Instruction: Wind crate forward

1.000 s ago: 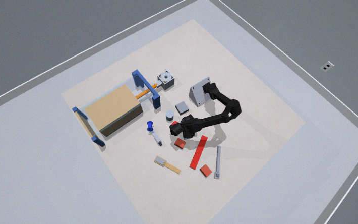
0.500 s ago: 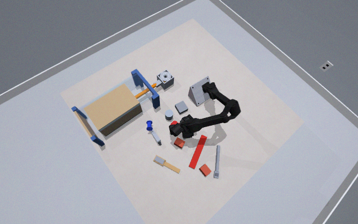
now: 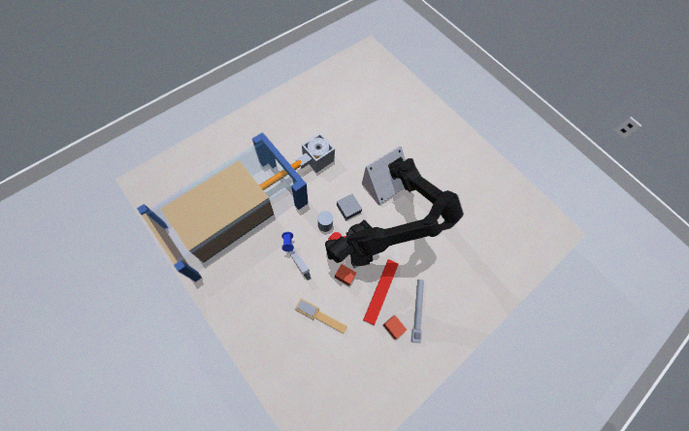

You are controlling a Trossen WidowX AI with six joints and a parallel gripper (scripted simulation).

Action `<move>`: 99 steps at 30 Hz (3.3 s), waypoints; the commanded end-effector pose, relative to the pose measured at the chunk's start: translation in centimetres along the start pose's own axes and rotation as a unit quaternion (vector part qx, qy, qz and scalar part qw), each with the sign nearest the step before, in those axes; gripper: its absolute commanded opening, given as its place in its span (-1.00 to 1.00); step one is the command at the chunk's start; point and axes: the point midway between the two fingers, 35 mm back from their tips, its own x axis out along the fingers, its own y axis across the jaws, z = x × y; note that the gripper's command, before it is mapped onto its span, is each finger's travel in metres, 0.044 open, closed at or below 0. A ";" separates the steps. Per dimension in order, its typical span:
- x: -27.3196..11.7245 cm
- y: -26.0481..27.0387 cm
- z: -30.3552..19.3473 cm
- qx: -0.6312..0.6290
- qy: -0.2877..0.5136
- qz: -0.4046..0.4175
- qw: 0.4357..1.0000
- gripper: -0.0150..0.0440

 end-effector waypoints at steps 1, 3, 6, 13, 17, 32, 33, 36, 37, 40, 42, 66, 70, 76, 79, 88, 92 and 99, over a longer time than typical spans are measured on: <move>-0.1 0.0 0.0 0.000 0.000 0.000 1.000 0.50; -0.1 0.0 0.0 0.000 0.000 0.000 1.000 0.46; -0.1 0.0 0.0 0.000 0.000 0.000 1.000 0.39; -0.1 0.0 0.0 0.000 0.000 0.000 1.000 0.23; -0.1 0.0 0.0 0.000 0.000 0.000 1.000 0.14; -0.1 0.0 0.0 0.000 0.000 0.000 1.000 -0.20; -0.1 0.0 0.0 0.000 0.000 0.000 1.000 -0.22; -0.1 0.0 0.0 0.000 0.000 0.000 1.000 -0.29; -0.1 0.0 0.0 0.000 0.000 0.000 1.000 -0.31; -0.1 0.0 0.0 0.000 0.000 0.000 1.000 -0.38; -0.1 0.0 0.0 0.000 0.000 0.000 1.000 -0.49; -15.4 -0.1 -0.2 0.064 -0.006 -0.008 0.998 -0.49; -15.4 -0.1 -0.2 0.064 -0.006 -0.008 0.998 -0.49; -15.4 -0.1 -0.2 0.064 -0.006 -0.008 0.998 -0.49; -15.4 -0.1 -0.2 0.064 -0.006 -0.008 0.998 -0.49; -15.2 -0.6 -1.0 0.089 -0.005 -0.007 0.996 -0.49; -15.6 -2.3 -3.7 0.152 -0.001 -0.011 0.988 -0.49; -16.5 -4.6 -8.9 0.263 0.008 -0.022 0.964 -0.49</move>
